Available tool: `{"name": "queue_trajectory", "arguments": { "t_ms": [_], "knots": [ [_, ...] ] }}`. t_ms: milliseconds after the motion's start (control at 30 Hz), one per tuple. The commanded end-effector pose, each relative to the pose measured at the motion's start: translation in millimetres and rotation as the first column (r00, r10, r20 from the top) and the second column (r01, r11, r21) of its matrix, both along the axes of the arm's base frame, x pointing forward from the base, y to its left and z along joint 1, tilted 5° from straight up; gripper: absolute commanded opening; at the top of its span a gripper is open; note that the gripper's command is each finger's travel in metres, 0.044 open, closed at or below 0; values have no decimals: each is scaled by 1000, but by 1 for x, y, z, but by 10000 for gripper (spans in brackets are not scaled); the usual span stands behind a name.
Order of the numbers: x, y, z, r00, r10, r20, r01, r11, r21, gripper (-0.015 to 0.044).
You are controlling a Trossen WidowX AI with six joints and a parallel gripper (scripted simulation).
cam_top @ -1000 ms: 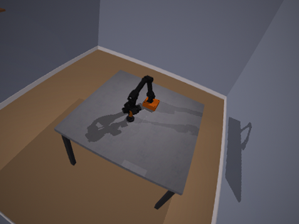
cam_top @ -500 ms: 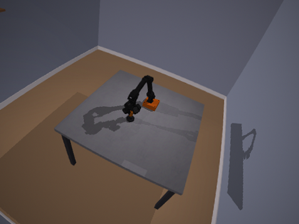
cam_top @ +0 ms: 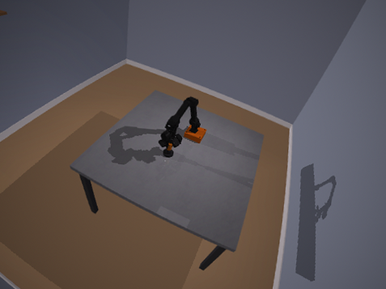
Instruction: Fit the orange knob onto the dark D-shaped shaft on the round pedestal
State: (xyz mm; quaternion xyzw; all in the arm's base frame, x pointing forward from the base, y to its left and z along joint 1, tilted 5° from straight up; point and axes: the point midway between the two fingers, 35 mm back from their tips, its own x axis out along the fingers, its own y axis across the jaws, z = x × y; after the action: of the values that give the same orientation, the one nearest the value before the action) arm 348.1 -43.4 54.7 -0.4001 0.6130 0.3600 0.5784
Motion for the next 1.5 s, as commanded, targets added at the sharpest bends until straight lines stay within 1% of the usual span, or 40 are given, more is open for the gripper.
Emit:
{"name": "queue_trajectory", "arguments": {
  "t_ms": [0,467,533,667,700,1067,1467],
  "knots": [
    [1,-1,0,1000,5,1,-5,1000,-4,0],
    [3,-1,4,1000,14,0,-14,1000,-4,0],
    [3,-1,4,998,59,-3,-59,998,-4,0],
    [4,-1,6,979,202,-14,-202,979,-1,0],
    [4,-1,6,977,213,-15,-213,977,0,0],
    [7,-2,-1,977,213,-15,-213,977,-1,0],
    [6,-1,4,977,213,-15,-213,977,-1,0]
  ]
}}
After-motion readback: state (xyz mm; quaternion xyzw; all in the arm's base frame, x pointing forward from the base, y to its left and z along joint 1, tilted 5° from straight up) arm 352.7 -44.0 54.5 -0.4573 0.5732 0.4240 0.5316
